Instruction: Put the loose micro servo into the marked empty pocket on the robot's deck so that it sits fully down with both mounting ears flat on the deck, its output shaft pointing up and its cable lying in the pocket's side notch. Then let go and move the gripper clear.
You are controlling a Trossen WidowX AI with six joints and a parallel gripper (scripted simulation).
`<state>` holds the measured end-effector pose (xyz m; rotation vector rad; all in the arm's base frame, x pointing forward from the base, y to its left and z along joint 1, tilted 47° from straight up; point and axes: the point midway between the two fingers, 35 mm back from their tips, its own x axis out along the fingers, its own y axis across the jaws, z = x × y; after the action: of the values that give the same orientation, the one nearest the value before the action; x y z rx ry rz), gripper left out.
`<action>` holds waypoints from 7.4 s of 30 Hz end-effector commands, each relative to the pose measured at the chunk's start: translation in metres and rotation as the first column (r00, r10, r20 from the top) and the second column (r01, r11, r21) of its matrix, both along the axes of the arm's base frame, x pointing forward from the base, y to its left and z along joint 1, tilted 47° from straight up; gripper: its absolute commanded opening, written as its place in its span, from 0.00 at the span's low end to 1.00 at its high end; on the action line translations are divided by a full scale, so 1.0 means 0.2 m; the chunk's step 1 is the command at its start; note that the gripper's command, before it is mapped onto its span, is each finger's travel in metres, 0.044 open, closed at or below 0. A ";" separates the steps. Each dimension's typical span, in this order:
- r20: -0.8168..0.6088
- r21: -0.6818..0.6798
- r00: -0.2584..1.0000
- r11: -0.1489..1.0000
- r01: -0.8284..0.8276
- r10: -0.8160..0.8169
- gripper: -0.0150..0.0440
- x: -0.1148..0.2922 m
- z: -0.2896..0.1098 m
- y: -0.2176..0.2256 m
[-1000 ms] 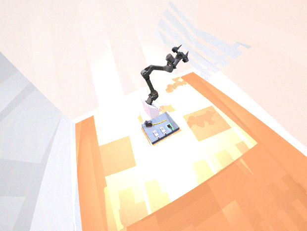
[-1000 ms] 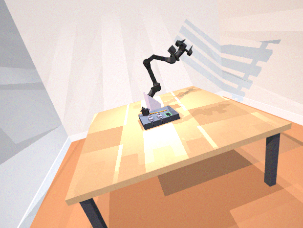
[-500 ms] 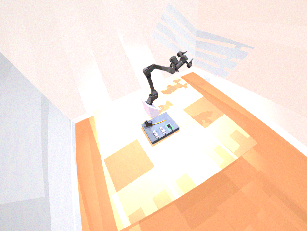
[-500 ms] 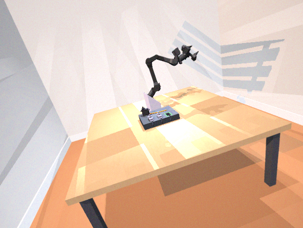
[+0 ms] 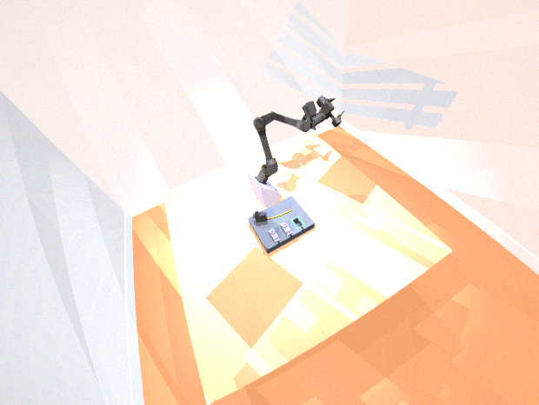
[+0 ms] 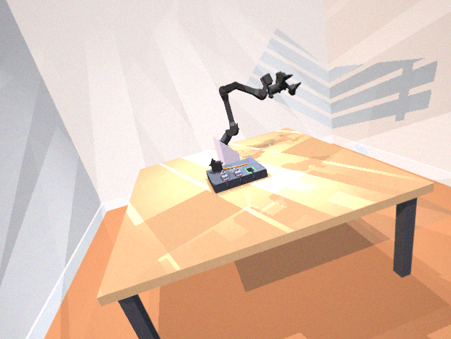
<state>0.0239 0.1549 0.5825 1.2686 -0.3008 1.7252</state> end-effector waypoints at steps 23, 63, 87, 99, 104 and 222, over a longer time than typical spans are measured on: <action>0.040 -0.304 0.943 0.895 0.327 -0.331 1.00 0.41 -0.28 0.35; 0.460 -0.708 0.614 0.152 0.689 -0.641 1.00 1.39 -1.08 0.36; 0.631 -0.752 0.701 -0.485 0.447 -0.332 1.00 1.85 -2.10 -0.31; 0.437 -0.740 0.888 -0.617 0.267 -0.139 1.00 1.71 -2.66 -0.79; 0.324 -0.762 0.944 -0.609 0.221 -0.063 1.00 1.57 -2.85 -0.95; 0.126 -0.974 0.982 -0.173 0.149 0.138 0.25 1.01 -2.82 -0.71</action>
<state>0.2271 0.0049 0.0097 -0.2216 0.9302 1.3209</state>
